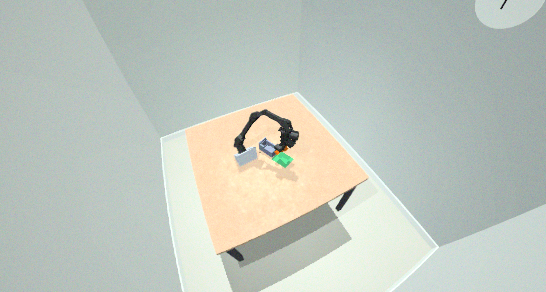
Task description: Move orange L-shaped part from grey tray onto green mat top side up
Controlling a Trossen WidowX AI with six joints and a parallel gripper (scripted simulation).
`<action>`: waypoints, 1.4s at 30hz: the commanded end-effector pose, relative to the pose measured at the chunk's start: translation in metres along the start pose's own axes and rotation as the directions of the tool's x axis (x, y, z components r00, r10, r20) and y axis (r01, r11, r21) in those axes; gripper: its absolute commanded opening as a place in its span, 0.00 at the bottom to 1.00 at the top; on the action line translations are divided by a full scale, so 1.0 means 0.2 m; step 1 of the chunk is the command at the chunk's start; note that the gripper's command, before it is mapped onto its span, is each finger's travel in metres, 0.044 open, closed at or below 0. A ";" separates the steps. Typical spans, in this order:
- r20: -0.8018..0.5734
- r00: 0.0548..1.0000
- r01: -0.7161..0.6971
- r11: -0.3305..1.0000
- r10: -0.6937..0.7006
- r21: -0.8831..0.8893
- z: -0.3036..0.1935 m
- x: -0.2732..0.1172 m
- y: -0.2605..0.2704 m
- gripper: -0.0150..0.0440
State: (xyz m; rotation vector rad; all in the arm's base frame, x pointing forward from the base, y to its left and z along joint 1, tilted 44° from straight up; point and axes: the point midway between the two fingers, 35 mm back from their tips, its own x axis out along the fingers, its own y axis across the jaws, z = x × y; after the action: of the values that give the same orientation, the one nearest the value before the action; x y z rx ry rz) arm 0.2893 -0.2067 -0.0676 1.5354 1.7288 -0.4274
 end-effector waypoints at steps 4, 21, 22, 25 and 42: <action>0.006 1.000 0.001 1.000 -0.001 -0.005 0.01 0.02 0.00 0.25; 0.005 1.000 0.000 1.000 0.000 -0.005 0.01 0.16 0.00 0.25; 0.005 1.000 0.000 1.000 0.000 -0.005 0.01 0.17 0.00 0.25; 0.005 1.000 0.000 1.000 0.000 -0.006 0.01 0.19 0.00 0.25; 0.004 1.000 0.000 1.000 0.000 -0.006 0.01 0.33 0.00 0.25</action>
State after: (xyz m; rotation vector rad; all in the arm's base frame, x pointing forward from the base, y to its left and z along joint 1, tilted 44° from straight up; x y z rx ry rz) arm 0.2921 -0.1654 -0.1139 1.5230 1.7272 -0.4242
